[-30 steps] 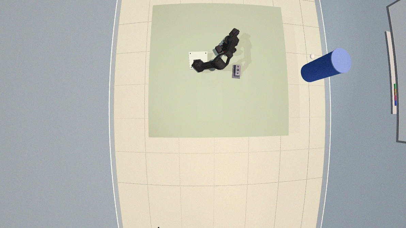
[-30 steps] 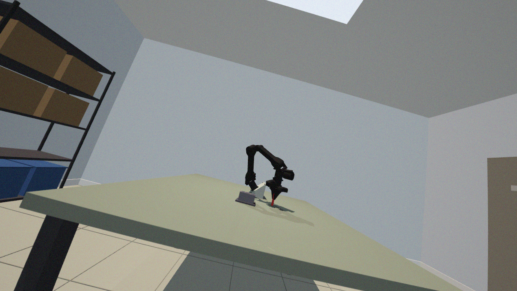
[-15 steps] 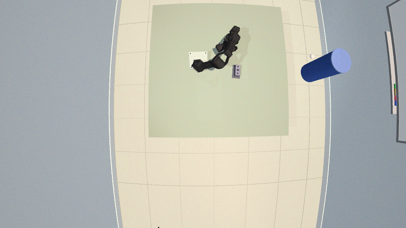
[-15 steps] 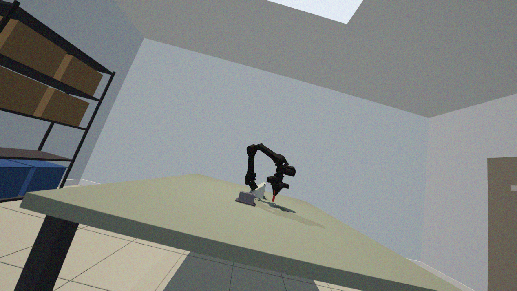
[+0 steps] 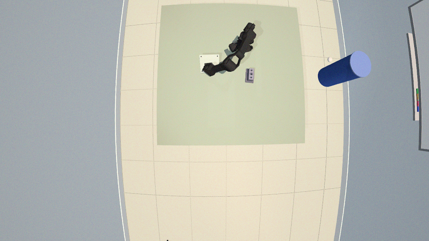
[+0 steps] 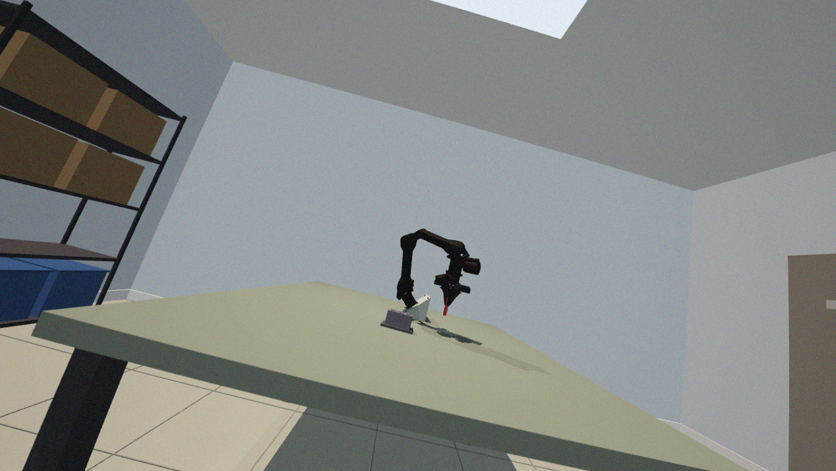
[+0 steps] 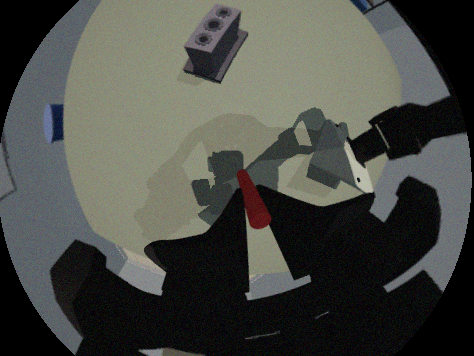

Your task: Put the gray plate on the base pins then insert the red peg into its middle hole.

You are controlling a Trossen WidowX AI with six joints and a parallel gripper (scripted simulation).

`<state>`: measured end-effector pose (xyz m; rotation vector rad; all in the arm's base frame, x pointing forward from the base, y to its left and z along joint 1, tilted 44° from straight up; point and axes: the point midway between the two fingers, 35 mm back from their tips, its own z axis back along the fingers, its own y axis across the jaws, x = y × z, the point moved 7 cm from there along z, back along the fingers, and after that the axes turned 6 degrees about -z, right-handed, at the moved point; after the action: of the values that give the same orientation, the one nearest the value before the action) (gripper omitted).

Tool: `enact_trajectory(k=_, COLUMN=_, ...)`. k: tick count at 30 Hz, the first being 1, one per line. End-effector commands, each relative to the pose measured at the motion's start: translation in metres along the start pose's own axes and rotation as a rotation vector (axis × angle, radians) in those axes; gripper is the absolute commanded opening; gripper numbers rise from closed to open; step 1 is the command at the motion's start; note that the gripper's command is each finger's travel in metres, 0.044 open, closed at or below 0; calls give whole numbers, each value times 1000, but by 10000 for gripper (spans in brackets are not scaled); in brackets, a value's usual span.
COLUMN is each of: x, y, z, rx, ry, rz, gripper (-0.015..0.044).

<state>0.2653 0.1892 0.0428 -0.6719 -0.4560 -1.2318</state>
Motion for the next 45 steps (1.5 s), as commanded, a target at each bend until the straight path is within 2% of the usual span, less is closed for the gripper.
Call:
enact_trajectory(k=1, x=2, y=1, z=-2, rx=-2, ry=0, rz=1, gripper=0)
enact_trajectory(k=45, x=129, y=31, z=3, rx=10, ry=15, rz=1, gripper=0)
